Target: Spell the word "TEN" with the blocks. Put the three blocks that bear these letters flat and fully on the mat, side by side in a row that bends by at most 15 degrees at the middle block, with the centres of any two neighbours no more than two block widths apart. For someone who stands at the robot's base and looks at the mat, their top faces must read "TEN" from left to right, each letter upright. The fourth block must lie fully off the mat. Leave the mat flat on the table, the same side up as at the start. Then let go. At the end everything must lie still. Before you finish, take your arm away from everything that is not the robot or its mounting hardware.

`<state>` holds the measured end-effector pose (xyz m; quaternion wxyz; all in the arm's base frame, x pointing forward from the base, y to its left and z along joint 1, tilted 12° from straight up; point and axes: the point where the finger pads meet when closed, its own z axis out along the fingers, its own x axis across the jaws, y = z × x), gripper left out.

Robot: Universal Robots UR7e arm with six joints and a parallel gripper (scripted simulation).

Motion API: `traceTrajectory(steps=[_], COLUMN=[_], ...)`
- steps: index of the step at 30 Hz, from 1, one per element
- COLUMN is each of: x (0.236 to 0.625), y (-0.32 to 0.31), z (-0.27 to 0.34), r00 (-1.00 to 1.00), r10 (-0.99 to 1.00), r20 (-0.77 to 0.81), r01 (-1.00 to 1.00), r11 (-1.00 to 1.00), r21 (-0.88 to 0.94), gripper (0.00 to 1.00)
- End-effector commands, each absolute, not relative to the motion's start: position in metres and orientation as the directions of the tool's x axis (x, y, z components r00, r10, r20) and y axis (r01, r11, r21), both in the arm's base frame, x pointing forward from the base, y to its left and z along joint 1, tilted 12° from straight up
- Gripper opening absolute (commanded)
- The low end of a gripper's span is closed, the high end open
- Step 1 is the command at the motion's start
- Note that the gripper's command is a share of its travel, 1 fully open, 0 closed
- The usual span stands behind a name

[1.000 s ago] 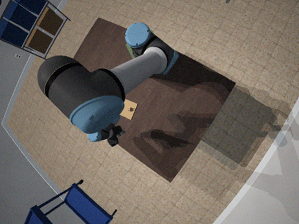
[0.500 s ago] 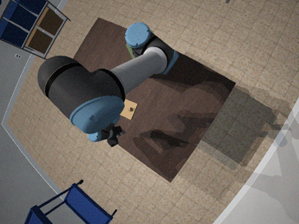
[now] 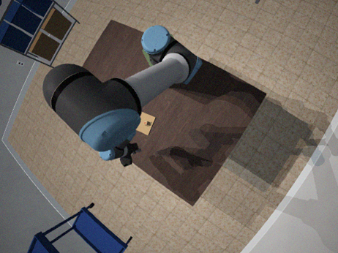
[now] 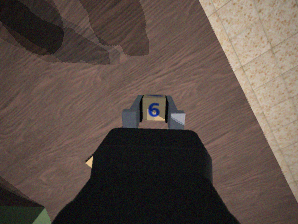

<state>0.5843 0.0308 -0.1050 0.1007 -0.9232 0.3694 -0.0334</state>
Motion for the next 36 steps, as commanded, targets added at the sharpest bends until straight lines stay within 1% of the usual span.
traceTrajectory(steps=[1,10,12,20,27,29,36], x=[0.587,0.593,0.593,0.597,0.6,0.6,0.602], y=[0.029,0.026,0.026,0.023,0.02,0.02,0.017], z=[-0.105,-0.107,-0.107,-0.109,-0.111,-0.111,-0.113], r00=[0.658,0.489,0.489,0.302,0.145,0.145,-0.043], r10=[-0.753,-0.869,-0.869,-0.947,-0.979,-0.979,-0.985], r20=[-0.031,-0.074,-0.074,-0.113,-0.141,-0.141,-0.168], r01=[-0.741,-0.861,-0.861,-0.943,-0.98,-0.98,-0.99], r11=[-0.638,-0.468,-0.468,-0.28,-0.122,-0.122,0.065], r21=[-0.209,-0.198,-0.198,-0.179,-0.158,-0.158,-0.129], gripper=[0.49,0.49,0.49,0.49,0.49,0.49,0.49])
